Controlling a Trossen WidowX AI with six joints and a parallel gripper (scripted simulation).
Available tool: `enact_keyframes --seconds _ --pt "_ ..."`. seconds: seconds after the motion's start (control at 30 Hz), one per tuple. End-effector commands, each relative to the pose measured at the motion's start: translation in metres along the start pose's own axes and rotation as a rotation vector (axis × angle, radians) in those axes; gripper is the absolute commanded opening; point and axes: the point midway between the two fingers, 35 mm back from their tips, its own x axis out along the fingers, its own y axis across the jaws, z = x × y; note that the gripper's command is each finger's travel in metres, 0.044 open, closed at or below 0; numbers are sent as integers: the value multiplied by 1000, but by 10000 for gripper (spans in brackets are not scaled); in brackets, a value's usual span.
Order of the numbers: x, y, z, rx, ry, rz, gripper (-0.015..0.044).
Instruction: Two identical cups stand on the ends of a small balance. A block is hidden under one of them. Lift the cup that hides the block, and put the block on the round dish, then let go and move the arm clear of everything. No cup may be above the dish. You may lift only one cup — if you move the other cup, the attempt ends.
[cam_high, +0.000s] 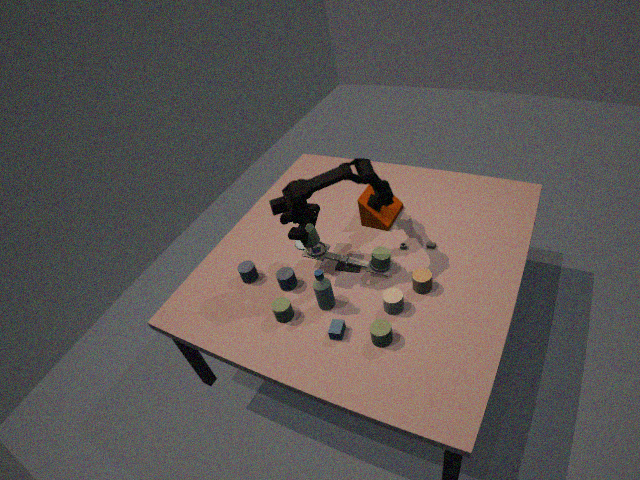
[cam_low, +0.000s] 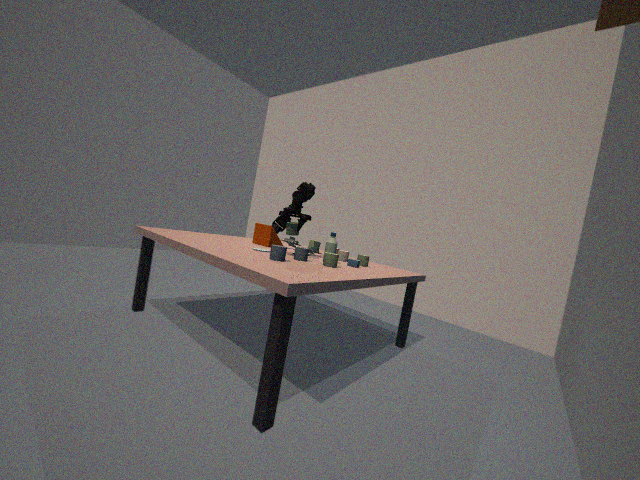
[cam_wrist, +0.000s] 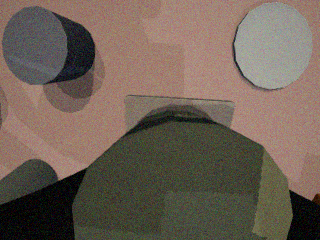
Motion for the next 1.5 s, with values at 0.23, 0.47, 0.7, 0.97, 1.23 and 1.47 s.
enact_keyframes --seconds 0.23,0.47,0.7,0.97,1.23,1.47 --pt "-16 -1 0 -4 -7 0 0" --pt "-25 -2 -1 -4 -7 0 0" --pt "-33 -4 -2 -4 -6 -1 0" --pt "-32 -3 -4 -1 2 -1 0" --pt "-32 -3 -4 -1 2 -1 0" --pt "-32 -3 -4 -1 2 -1 0"
